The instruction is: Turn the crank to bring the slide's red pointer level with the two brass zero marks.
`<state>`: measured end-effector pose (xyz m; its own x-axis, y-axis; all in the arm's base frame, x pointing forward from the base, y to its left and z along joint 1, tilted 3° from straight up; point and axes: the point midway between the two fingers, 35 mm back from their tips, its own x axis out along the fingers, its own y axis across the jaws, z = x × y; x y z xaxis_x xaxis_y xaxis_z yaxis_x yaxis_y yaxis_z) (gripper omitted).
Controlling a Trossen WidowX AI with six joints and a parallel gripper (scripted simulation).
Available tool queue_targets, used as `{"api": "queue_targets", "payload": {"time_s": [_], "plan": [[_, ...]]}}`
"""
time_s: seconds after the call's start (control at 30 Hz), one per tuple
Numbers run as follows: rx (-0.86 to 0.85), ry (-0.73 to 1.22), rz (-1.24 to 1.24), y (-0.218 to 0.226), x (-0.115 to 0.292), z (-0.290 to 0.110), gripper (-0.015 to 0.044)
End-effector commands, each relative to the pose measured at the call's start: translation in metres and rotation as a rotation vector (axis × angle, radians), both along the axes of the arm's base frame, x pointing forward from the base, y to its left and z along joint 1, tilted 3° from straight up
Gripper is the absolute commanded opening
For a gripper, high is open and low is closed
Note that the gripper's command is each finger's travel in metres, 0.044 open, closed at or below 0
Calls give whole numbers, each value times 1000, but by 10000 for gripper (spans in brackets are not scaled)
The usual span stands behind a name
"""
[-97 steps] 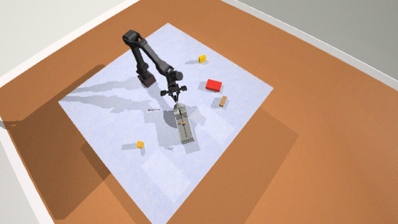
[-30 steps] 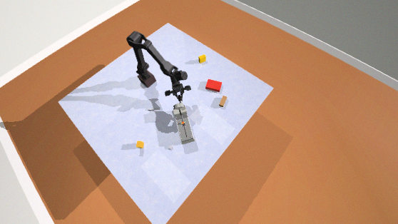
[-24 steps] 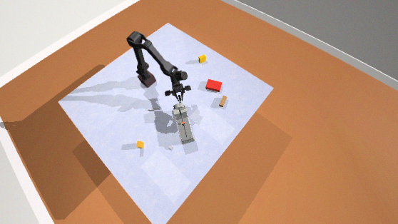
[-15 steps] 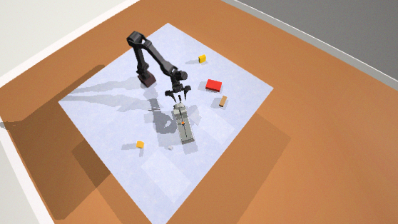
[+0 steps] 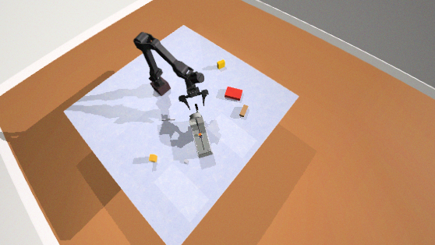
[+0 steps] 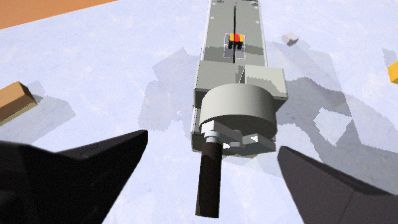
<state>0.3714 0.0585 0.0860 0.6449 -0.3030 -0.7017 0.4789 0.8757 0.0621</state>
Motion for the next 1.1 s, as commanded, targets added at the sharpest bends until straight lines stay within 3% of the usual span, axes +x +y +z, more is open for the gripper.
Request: {"api": "queue_targets", "payload": {"time_s": [0.0,0.23,1.07], "plan": [[-2,9,5,0,-1,12,440],[-2,7,0,-4,-2,64,440],[34,107,286,-112,83,70,440]]}}
